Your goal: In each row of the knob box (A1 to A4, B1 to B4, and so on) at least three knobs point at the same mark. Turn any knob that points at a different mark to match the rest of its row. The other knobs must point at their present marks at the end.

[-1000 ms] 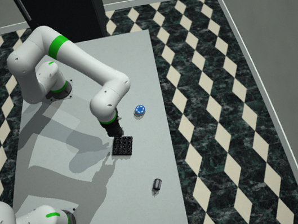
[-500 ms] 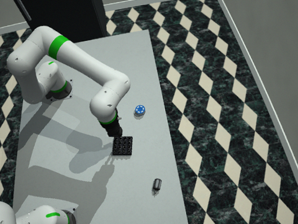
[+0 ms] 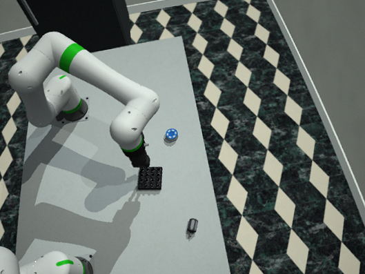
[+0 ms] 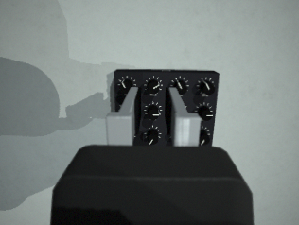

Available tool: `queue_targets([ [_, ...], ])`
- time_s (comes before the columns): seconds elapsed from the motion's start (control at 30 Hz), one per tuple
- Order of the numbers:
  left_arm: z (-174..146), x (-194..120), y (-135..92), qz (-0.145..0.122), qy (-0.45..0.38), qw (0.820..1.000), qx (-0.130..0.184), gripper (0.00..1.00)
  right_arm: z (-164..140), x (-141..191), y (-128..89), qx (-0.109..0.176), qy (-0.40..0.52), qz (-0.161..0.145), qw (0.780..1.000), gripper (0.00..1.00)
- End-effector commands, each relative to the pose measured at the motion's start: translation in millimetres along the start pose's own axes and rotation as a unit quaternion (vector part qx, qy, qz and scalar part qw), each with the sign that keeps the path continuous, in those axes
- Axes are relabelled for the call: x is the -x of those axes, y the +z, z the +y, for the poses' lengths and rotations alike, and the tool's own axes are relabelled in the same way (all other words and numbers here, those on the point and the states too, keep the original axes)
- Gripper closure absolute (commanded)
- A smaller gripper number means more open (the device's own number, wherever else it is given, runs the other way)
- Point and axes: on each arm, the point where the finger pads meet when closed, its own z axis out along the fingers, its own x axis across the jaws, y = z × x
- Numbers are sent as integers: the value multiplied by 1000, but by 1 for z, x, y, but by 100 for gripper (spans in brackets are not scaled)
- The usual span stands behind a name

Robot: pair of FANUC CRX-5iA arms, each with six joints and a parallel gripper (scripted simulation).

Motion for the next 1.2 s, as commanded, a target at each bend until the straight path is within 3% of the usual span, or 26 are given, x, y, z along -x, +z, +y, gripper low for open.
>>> queue_targets([
  [0.0,1,0,-1,1,0,1000,1,54,0,0,-1,1,0,0,1000,0],
  [0.77,1,0,5,1,0,1000,1,54,0,0,-1,1,0,0,1000,0],
  [1.17,1,0,19,1,0,1000,1,54,0,0,-1,1,0,0,1000,0],
])
